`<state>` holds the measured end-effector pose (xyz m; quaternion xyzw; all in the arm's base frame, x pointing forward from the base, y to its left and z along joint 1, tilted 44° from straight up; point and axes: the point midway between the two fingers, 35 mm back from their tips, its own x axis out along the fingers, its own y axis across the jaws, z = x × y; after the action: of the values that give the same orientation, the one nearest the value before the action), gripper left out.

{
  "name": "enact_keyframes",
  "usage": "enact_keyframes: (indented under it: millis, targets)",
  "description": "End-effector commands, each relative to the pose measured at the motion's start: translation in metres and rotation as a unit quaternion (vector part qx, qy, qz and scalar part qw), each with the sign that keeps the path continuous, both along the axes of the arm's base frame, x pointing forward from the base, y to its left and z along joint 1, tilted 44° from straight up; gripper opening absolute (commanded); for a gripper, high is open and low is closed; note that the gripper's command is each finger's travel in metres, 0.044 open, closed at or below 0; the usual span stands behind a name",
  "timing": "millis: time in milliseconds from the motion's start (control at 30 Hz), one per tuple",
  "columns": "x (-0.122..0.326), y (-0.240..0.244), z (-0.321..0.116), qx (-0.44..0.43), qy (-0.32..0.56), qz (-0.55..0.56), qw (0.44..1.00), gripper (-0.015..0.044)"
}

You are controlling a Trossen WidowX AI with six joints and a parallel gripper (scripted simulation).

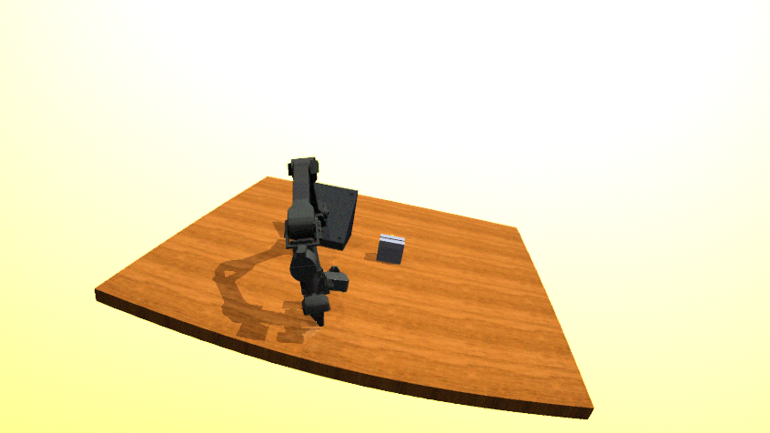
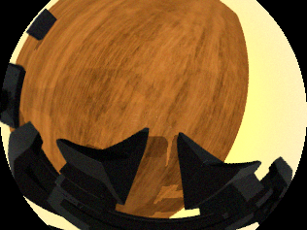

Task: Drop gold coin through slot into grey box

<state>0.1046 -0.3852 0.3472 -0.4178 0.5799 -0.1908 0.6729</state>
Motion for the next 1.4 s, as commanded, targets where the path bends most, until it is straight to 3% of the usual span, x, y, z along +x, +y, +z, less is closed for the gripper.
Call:
enact_keyframes:
  millis: [0,200,333,800,1033,1367]
  targets:
    - [0.052,0.014,-0.026,0.052,-0.031,0.008,0.998,0.0161]
    - [0.127,0.052,-0.074,0.144,-0.051,0.017,0.988,0.0161]
    - [0.153,0.071,-0.094,0.179,-0.049,0.018,0.982,0.0161]
    - [0.243,0.223,-0.214,0.269,0.112,0.028,0.956,0.0161]
    - [0.245,0.333,-0.274,0.227,0.233,0.053,0.944,0.0161]
    - [0.194,0.452,-0.330,0.068,0.343,0.115,0.930,0.0161]
